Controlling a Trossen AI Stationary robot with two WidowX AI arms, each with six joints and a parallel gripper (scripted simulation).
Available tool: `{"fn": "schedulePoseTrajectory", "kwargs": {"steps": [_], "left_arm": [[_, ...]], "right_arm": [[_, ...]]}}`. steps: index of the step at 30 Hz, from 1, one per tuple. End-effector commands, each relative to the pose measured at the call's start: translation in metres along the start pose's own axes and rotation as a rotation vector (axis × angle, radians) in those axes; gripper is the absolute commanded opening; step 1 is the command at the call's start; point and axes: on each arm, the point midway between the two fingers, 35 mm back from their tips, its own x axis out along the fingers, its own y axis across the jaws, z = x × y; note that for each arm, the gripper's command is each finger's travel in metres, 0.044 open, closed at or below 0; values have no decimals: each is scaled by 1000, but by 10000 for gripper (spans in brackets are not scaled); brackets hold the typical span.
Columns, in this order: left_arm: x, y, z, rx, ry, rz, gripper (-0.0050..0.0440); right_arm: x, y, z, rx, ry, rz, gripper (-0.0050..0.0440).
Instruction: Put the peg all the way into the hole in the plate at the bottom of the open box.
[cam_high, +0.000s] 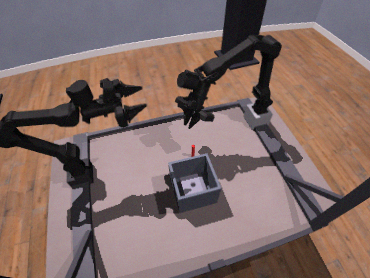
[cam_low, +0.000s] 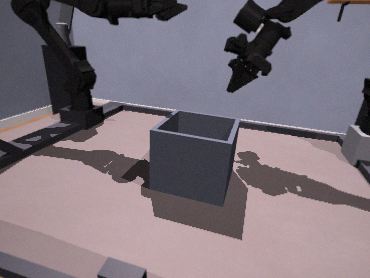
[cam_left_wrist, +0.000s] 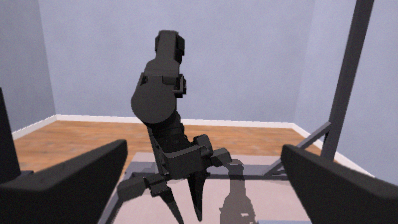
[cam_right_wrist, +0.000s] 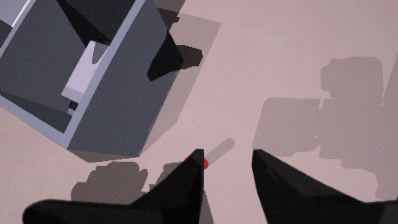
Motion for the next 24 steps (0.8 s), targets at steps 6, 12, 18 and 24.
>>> {"fn": "schedulePoseTrajectory", "kwargs": {"steps": [6, 12, 18, 24], "left_arm": [[-2, 0, 6, -2, -18, 0, 440], [-2, 0, 6, -2, -18, 0, 440], [-2, 0, 6, -2, -18, 0, 440], [-2, 0, 6, -2, -18, 0, 440]], "right_arm": [[5, 3, 10, -231, 58, 35, 125], [15, 5, 3, -442, 132, 87, 125], [23, 7, 0, -606, 180, 140, 125], [30, 9, -2, -735, 208, 187, 125]]}}
